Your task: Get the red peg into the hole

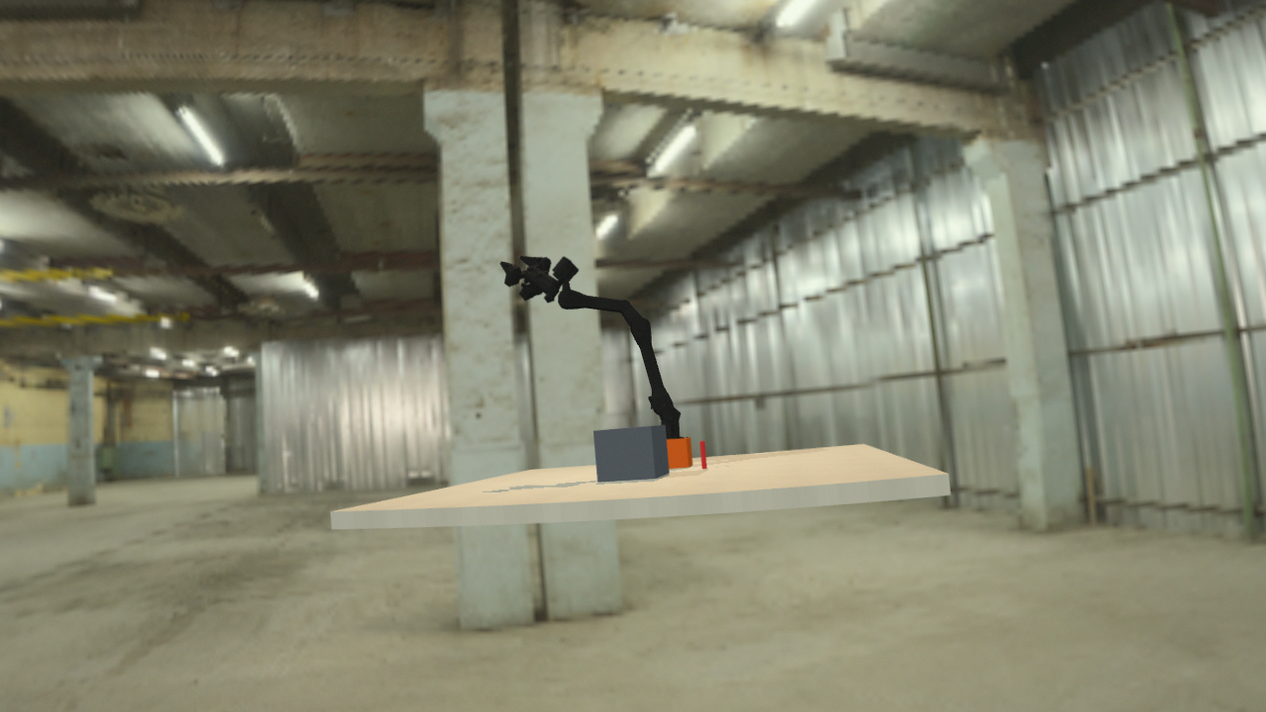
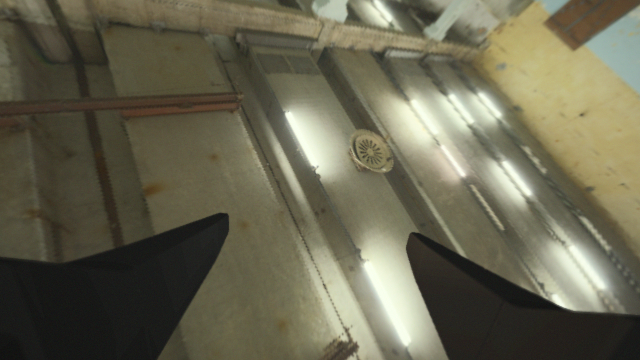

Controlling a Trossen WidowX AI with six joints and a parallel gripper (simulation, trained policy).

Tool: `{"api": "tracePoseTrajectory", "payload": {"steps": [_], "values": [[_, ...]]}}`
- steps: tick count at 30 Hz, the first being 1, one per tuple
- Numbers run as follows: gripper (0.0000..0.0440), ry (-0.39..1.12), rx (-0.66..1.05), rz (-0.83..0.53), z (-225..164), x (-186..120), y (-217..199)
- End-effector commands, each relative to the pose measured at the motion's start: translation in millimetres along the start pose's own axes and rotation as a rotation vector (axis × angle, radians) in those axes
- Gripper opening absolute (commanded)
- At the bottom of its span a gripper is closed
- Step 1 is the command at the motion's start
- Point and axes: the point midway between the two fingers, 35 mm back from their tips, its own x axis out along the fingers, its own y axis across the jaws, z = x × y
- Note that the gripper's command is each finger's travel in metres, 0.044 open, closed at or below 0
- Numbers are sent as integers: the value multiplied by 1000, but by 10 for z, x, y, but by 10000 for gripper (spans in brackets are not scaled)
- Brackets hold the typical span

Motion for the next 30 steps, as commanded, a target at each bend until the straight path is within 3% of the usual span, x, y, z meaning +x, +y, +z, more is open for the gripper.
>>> {"api": "tracePoseTrajectory", "payload": {"steps": [1, 30], "values": [[439, -13, 57, -47, -109, -111, -137], [440, -130, 531, -564, -1213, -1577, -1025]]}}
